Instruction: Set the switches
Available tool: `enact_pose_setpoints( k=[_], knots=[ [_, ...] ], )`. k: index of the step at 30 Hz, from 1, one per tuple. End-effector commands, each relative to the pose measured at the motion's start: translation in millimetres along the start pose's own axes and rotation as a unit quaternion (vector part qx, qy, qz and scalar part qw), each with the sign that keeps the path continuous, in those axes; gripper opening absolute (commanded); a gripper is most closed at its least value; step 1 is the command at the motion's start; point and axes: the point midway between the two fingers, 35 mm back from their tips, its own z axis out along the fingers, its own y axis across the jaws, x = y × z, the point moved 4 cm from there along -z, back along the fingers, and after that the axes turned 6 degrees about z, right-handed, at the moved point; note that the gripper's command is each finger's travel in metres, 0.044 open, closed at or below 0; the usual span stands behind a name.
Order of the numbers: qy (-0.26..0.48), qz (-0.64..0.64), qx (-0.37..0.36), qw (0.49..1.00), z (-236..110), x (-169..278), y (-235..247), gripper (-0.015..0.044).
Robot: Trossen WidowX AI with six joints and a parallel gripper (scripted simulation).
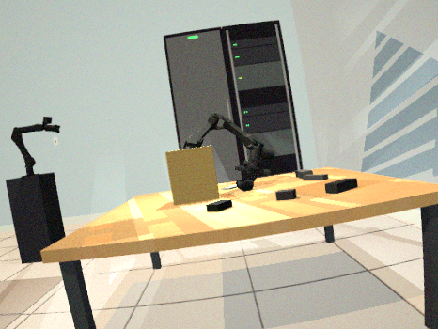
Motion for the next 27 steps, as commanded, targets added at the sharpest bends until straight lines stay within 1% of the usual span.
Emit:
enact_pose_setpoints(
  k=[1,27],
  knots=[
    [-0.003,0.004,-0.002,1.000,1,0,2,0.0000],
    [-0.003,0.005,-0.002,1.000,10,2,28,0.0000]
  ],
)
